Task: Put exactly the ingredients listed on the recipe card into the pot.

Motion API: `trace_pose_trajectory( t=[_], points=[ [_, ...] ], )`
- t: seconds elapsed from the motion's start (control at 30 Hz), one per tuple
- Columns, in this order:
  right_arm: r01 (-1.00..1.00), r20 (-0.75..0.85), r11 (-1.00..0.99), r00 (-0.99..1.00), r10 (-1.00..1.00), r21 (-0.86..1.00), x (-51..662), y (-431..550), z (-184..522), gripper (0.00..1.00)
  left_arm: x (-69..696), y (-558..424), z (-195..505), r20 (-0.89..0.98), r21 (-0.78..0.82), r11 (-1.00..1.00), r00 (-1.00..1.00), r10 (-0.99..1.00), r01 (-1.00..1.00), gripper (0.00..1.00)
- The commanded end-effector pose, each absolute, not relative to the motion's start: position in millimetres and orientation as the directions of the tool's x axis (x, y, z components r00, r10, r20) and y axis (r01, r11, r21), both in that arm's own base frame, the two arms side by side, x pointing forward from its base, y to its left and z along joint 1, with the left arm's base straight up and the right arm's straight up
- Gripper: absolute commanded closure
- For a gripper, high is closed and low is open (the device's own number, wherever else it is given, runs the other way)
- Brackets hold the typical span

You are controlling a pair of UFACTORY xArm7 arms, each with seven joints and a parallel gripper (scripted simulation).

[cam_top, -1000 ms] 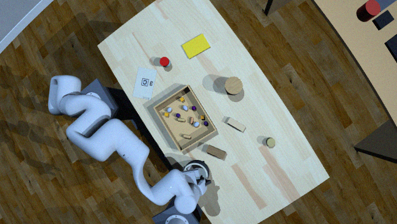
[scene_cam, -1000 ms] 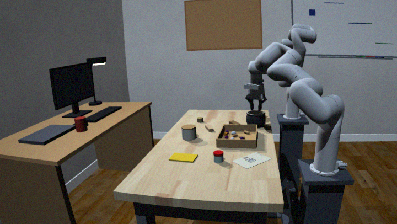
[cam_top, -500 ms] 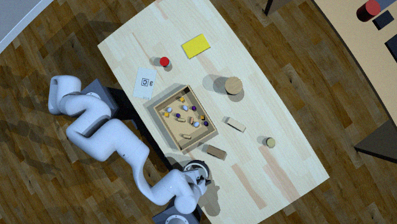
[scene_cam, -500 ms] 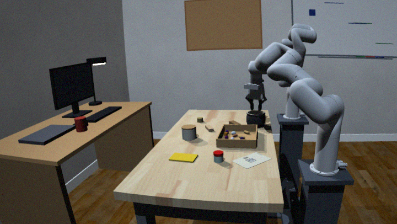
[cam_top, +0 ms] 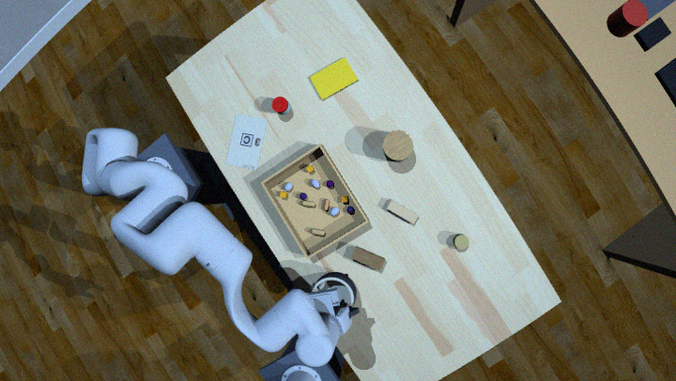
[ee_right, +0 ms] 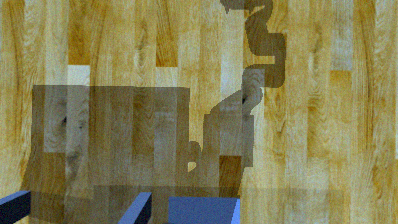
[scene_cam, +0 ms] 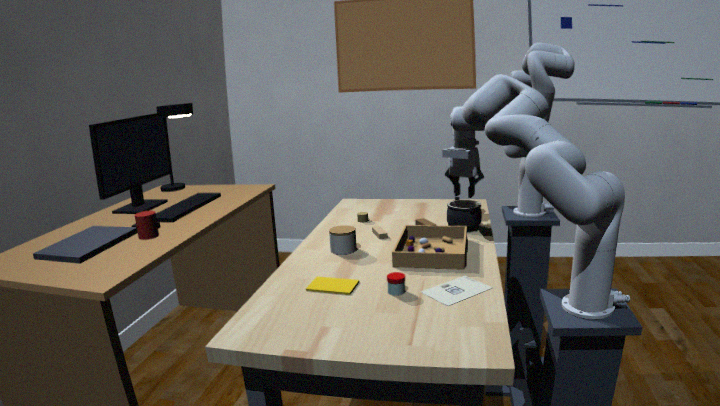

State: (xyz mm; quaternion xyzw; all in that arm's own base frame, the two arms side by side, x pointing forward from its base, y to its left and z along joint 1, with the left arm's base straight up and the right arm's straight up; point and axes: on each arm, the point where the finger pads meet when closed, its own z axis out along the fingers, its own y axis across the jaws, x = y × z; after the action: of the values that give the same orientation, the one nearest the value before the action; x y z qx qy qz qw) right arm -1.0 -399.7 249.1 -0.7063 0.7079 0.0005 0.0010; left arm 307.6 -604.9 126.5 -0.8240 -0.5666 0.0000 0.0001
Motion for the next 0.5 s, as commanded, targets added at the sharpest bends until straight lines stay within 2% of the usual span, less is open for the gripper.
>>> trace_pose_trajectory(
  t=[0.0, 0.37, 0.47],
  points=[
    [-1.0, 0.0, 0.002, -0.002, -1.0, -0.001, -1.0, -400.2, 249.9, 0.0, 307.6, -605.5, 144.0, -0.002, 0.002, -0.358, 0.358, 0.934, 0.934, 0.51],
    [-1.0, 0.0, 0.002, -0.002, -1.0, -0.001, -1.0, -400.2, 249.9, 0.0, 307.6, -605.4, 150.2, -0.002, 0.002, -0.358, 0.358, 0.934, 0.934, 0.51],
    [-1.0, 0.0, 0.002, -0.002, -1.0, -0.001, -1.0, -400.2, 249.9, 0.0, 307.6, -605.4, 184.9, -0.002, 0.002, -0.358, 0.358, 0.934, 0.934, 0.51]
  ],
)
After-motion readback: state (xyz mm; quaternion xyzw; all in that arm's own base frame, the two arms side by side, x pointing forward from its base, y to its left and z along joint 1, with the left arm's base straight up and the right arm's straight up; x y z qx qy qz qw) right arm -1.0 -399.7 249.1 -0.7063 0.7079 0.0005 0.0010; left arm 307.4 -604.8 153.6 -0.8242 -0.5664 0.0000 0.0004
